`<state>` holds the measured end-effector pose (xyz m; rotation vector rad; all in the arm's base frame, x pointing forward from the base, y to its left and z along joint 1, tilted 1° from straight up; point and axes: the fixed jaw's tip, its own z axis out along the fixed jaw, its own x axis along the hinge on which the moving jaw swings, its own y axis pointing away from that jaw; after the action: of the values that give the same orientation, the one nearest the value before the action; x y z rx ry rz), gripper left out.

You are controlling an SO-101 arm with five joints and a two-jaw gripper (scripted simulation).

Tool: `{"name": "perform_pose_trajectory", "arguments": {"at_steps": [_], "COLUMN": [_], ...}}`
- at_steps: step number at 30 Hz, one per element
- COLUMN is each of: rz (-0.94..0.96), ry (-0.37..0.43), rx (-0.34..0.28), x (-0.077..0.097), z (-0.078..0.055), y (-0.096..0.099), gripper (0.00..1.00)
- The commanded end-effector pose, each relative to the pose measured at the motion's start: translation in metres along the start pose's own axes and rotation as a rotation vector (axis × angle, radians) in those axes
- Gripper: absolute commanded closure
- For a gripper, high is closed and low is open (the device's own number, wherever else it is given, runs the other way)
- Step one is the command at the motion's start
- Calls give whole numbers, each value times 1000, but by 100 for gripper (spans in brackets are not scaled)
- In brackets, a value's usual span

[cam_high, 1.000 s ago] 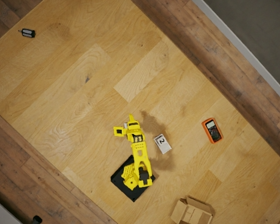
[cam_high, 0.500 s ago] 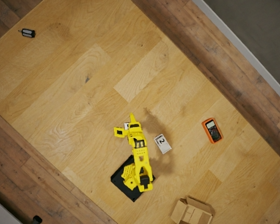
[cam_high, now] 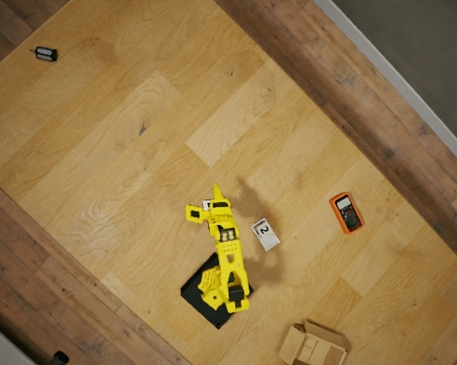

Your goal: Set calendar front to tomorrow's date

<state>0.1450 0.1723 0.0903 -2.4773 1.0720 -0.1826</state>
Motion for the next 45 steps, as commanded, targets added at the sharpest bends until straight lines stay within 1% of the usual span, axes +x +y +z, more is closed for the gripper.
{"name": "perform_pose_trajectory", "arguments": {"at_steps": [1, 7, 13, 15, 30, 32, 39, 45], "rz": [58, 213, 414, 414, 992, 992, 1222, 1368], "ry": [-9, -14, -20, -20, -35, -35, -38, -40], "rx": [15, 14, 10, 10, -6, -6, -15, -21], "x": [-4, -7, -12, -12, -24, -24, -28, -31], "z": [-2, 0, 3, 3, 10, 10, 13, 15], "y": [-3, -4, -6, -6, -12, -12, -15, -16], "gripper": [65, 65, 65, 65, 65, 65, 65, 65]}}
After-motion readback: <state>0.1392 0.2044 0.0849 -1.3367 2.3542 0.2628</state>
